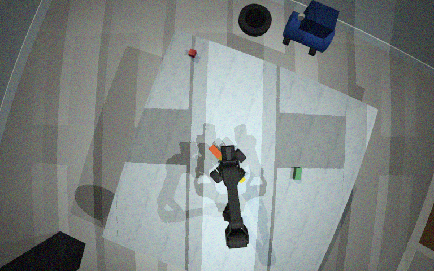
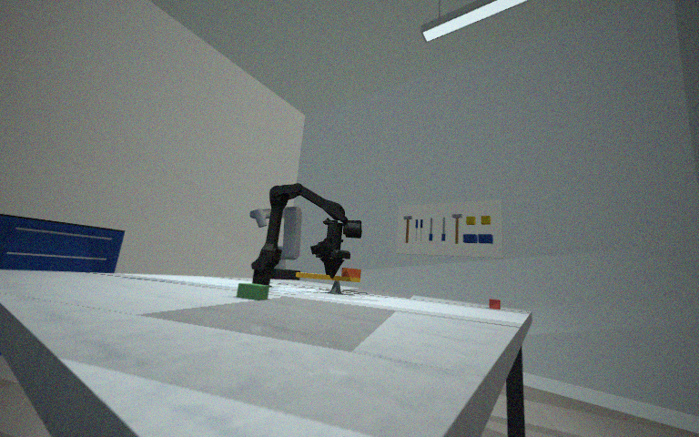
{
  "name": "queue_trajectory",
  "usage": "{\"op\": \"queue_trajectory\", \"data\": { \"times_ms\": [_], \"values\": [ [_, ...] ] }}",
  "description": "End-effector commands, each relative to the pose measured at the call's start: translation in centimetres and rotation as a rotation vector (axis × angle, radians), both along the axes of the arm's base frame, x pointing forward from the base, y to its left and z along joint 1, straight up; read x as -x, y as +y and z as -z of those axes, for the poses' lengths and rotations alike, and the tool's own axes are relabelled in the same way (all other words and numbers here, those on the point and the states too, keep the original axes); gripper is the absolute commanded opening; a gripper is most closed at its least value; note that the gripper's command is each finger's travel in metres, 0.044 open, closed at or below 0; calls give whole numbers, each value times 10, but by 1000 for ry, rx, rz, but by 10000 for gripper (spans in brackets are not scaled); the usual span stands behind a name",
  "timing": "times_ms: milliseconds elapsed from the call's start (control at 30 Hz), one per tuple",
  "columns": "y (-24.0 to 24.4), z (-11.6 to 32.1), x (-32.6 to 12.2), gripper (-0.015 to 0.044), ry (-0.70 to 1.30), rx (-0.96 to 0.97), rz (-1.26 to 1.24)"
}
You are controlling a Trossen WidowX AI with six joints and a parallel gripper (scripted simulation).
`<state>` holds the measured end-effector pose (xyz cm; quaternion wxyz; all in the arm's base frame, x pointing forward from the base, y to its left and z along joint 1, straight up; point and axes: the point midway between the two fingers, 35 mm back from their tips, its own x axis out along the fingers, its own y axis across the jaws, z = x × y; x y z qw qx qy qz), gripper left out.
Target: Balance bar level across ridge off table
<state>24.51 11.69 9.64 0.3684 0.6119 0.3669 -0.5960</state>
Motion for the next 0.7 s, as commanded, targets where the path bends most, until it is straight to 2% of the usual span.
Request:
{"op": "queue_trajectory", "data": {
  "times_ms": [0,100,133,667],
  "values": [
    [0,0,0,79,0,0,0],
    [0,0,0,157,0,0,0],
    [0,0,0,167,0,0,0],
    [0,0,0,168,0,0,0]
  ]
}}
